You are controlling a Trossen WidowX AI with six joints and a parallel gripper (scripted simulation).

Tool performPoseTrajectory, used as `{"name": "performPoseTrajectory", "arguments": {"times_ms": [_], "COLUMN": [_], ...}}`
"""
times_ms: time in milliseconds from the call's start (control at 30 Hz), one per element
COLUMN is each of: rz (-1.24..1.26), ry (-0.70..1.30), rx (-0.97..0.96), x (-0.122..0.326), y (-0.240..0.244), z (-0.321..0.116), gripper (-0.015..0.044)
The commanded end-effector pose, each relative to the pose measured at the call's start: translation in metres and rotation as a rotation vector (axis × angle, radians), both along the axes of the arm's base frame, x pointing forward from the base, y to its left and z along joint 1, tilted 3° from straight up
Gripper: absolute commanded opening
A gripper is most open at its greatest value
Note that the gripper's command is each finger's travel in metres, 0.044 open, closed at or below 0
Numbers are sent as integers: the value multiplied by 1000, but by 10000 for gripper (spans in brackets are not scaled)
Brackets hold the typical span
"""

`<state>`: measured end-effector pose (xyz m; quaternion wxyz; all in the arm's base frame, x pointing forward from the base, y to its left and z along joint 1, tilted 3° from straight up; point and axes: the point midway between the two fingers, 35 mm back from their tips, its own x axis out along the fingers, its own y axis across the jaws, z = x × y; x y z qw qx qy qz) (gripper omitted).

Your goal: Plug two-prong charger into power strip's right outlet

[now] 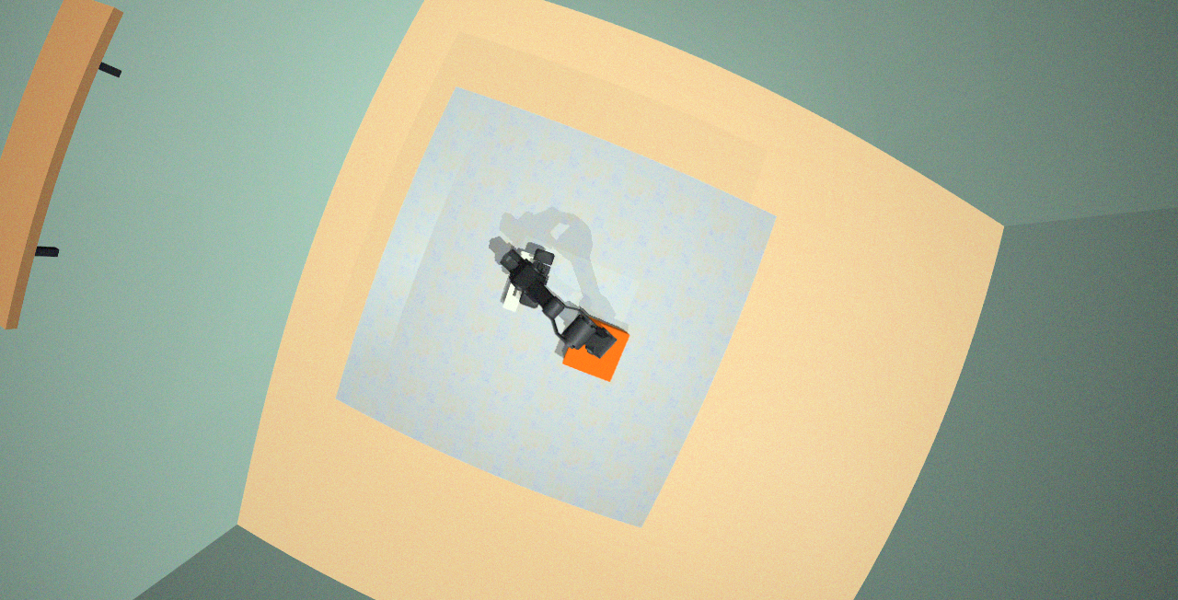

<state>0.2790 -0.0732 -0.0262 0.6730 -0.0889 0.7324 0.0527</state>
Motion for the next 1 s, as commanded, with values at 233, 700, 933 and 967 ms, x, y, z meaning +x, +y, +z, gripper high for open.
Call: {"name": "performPoseTrajectory", "arguments": {"times_ms": [233,700,933,967], "rz": [-4,-4,-4,-4], "ry": [5,5,5,5], "rx": [6,6,6,6], "x": [0,2,3,4], "y": [1,1,2,2], "z": [-2,-2,-2,-2], "gripper": [0,0,0,0]}}
